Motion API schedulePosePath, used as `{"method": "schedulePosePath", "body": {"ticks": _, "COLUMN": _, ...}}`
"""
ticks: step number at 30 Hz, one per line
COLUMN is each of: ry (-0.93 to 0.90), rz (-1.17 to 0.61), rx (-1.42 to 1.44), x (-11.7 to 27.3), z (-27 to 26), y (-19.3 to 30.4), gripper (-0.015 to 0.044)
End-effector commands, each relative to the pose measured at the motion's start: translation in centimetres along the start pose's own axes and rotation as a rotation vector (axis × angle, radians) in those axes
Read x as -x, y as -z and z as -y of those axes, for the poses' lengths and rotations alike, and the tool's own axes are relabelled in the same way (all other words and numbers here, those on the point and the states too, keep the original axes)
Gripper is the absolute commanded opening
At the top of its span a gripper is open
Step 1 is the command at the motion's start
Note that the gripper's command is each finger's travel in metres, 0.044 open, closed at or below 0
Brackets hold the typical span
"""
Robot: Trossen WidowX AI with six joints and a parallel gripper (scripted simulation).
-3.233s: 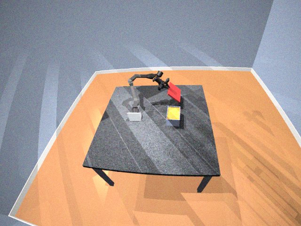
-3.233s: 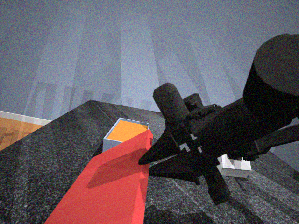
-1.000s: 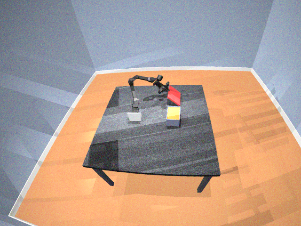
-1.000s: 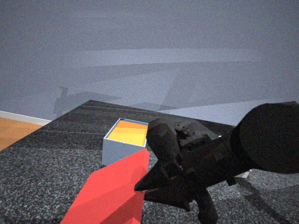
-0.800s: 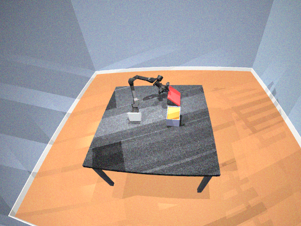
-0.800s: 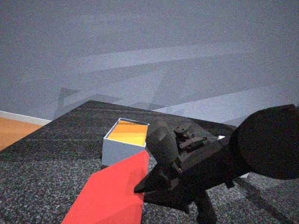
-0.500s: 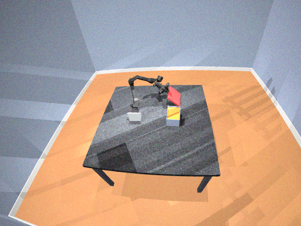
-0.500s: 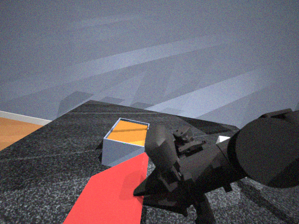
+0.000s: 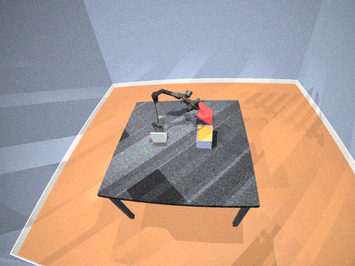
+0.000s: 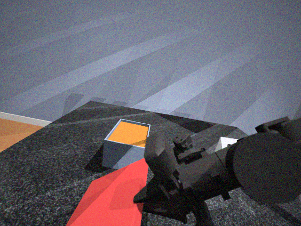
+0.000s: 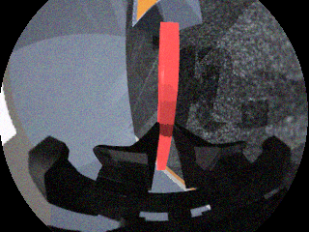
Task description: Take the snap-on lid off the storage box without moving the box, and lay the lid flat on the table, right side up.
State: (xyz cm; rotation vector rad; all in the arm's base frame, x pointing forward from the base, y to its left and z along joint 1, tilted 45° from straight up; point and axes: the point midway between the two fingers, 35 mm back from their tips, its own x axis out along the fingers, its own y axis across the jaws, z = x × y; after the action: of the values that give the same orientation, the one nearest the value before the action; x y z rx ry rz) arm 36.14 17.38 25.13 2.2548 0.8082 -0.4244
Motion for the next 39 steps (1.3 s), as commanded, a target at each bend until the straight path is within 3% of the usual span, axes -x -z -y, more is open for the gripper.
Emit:
{"method": "schedulePosePath", "body": {"ticks": 1, "ry": -0.016, "rz": 0.004, "rx": -0.007, "x": -0.2, "z": -0.2, "y": -0.1, "gripper": 0.0}}
{"method": "schedulePosePath", "body": {"ticks": 39, "ry": -0.016, "rz": 0.004, "rx": -0.008, "x": -2.1, "z": 2.1, "y": -0.1, "gripper": 0.0}}
